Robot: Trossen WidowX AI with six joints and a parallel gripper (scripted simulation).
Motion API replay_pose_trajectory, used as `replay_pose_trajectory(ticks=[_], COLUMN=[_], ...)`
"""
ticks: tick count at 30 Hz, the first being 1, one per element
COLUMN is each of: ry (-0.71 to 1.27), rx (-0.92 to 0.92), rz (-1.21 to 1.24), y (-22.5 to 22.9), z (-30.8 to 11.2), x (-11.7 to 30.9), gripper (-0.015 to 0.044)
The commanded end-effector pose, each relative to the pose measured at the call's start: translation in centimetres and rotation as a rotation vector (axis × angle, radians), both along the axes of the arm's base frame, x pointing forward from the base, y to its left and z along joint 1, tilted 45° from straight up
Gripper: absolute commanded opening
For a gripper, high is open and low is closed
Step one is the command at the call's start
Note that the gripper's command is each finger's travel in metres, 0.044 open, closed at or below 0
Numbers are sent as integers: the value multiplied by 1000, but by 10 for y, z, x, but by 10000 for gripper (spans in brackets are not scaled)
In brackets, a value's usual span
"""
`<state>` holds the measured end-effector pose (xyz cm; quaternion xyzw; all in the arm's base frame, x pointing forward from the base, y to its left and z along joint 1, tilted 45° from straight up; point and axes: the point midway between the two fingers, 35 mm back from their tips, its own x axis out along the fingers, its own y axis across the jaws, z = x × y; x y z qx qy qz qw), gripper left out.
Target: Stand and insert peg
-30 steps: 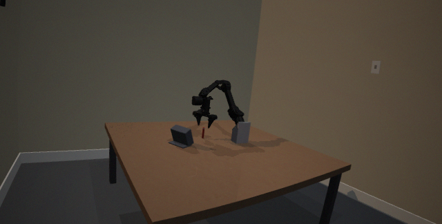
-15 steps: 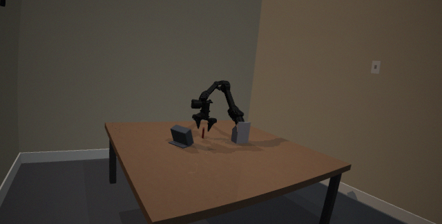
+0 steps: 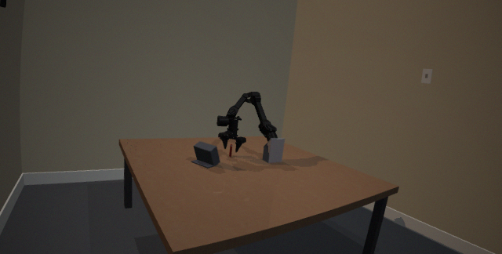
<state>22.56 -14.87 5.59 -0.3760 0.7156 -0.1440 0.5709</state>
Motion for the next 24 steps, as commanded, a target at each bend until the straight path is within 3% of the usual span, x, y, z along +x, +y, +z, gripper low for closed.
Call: replay_pose_trajectory(ticks=[1, 15, 24], ry=[-1, -1, -1], rx=[0, 0, 1], rz=[0, 0, 0], y=[0, 0, 2], z=[0, 0, 1], x=[0, 0, 1], gripper=[387, 20, 0])
